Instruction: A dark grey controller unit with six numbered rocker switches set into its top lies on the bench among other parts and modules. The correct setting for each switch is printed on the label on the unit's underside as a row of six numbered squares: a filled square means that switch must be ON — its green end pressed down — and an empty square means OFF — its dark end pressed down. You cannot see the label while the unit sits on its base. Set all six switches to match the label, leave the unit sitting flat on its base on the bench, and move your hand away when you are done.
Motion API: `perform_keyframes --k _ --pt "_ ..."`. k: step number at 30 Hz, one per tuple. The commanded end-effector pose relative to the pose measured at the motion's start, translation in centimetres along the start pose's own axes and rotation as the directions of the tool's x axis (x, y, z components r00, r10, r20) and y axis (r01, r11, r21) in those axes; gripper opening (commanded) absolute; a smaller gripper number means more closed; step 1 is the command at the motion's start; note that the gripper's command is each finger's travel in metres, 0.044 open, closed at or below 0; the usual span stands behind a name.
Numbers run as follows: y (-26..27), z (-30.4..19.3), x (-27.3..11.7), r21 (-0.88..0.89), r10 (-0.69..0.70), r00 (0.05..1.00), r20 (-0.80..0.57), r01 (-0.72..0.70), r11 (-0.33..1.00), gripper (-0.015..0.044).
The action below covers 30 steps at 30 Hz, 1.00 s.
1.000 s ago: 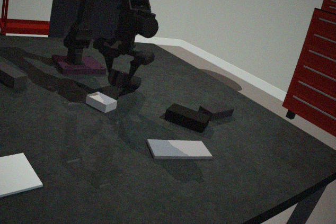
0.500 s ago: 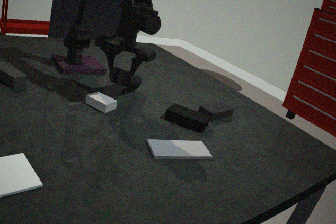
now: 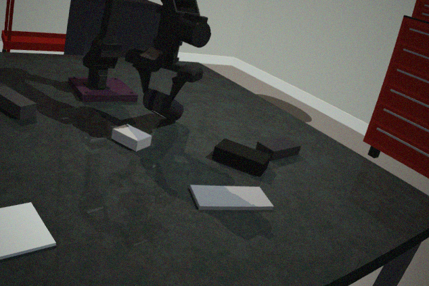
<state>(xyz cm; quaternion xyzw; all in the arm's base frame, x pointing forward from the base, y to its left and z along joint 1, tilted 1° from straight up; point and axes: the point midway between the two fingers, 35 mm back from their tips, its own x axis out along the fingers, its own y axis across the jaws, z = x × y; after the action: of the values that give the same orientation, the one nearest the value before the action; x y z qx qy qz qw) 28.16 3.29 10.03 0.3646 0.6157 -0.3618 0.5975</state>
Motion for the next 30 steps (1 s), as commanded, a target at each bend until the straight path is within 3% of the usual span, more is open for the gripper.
perform_keyframes --k 1,30 --pt "0.0 -0.3 -0.6 0.002 0.012 1.0 0.011 -0.012 1.0 0.0336" --pt "0.0 -2.2 -2.0 0.002 0.012 0.998 0.063 -0.012 1.0 0.0336"
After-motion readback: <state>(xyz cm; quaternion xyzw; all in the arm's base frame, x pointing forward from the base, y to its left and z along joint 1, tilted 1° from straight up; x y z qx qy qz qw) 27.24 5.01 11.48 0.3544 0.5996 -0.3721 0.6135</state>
